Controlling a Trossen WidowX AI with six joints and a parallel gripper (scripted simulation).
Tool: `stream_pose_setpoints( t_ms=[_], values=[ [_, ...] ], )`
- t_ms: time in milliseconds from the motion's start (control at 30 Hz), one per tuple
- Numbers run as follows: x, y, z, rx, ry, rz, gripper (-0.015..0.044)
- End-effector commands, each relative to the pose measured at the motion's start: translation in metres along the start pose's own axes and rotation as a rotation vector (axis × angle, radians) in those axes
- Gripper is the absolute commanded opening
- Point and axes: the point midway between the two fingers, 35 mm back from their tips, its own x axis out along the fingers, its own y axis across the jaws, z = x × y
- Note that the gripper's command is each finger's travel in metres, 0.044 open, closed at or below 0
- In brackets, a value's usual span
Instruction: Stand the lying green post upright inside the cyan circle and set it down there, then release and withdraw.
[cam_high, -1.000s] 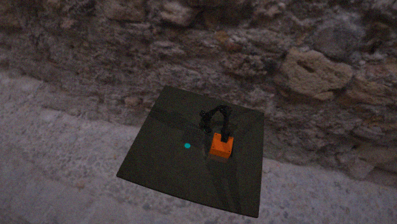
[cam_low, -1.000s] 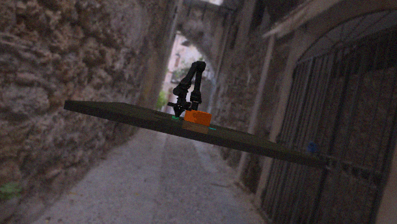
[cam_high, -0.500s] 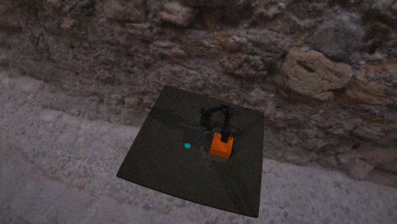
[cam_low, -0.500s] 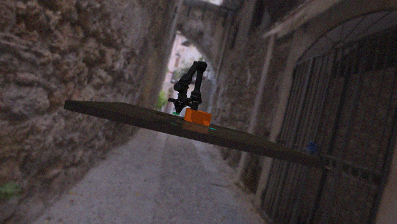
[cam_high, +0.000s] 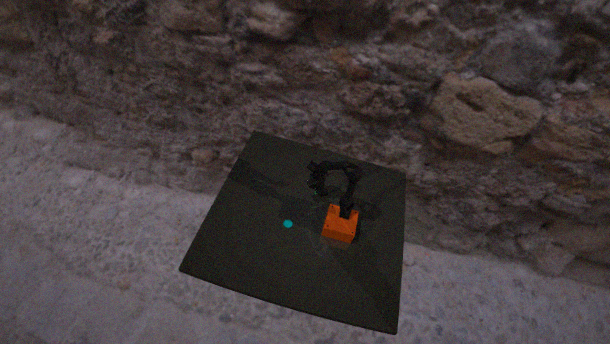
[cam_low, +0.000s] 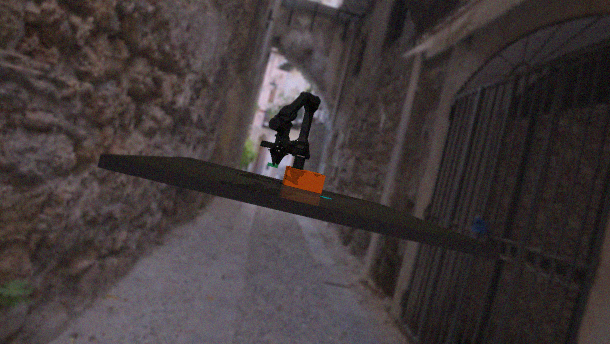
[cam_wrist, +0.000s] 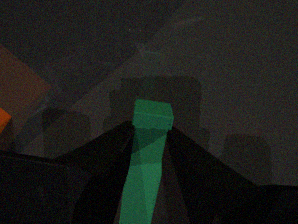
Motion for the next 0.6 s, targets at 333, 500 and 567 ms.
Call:
stream_pose_setpoints(
  t_ms=[333, 500, 567],
  values=[
    [-0.042, 0.005, -0.002, 0.003, -0.006, -0.005, 0.0023],
    [-0.043, 0.005, 0.007, -0.016, -0.007, -0.005, 0.0023],
    [-0.044, 0.005, 0.012, -0.027, -0.008, -0.004, 0.0023]
  ],
)
